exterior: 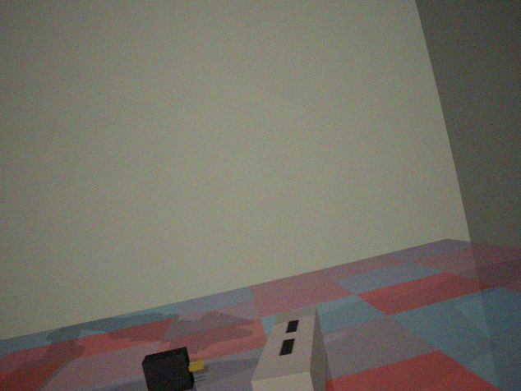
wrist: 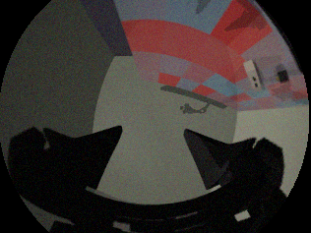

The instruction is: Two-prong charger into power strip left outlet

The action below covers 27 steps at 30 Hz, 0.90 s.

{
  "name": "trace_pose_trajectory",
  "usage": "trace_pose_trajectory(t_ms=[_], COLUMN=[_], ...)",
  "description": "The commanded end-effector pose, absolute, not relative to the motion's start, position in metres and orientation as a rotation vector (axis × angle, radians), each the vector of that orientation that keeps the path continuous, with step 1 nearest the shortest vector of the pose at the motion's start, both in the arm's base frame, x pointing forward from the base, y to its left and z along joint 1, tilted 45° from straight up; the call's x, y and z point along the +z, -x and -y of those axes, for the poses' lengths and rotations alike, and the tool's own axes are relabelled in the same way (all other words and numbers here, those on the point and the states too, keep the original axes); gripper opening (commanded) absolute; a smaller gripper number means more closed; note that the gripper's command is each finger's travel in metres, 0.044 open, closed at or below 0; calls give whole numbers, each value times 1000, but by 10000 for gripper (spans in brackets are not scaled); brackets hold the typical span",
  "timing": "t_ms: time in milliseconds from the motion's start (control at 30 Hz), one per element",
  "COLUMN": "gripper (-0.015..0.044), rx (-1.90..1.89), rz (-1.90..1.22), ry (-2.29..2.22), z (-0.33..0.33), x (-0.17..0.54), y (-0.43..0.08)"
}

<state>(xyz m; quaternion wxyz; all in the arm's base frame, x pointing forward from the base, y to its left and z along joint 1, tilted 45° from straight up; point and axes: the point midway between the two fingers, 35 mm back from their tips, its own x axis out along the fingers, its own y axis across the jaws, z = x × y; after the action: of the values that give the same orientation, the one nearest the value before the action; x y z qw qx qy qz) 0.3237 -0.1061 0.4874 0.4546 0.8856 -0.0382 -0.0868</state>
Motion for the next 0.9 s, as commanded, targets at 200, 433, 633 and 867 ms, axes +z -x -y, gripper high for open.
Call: trace_pose_trajectory(t_ms=[200,433,633,867], gripper=[440,440,440,440], rx=[-373,-480,-564,-632], rz=[-97,-248,-373,-472], ry=[-2040,-1975,-1910,-1795], z=[89,68,47,32], x=[422,370,326,287], y=[-369,-394,-407,-416])
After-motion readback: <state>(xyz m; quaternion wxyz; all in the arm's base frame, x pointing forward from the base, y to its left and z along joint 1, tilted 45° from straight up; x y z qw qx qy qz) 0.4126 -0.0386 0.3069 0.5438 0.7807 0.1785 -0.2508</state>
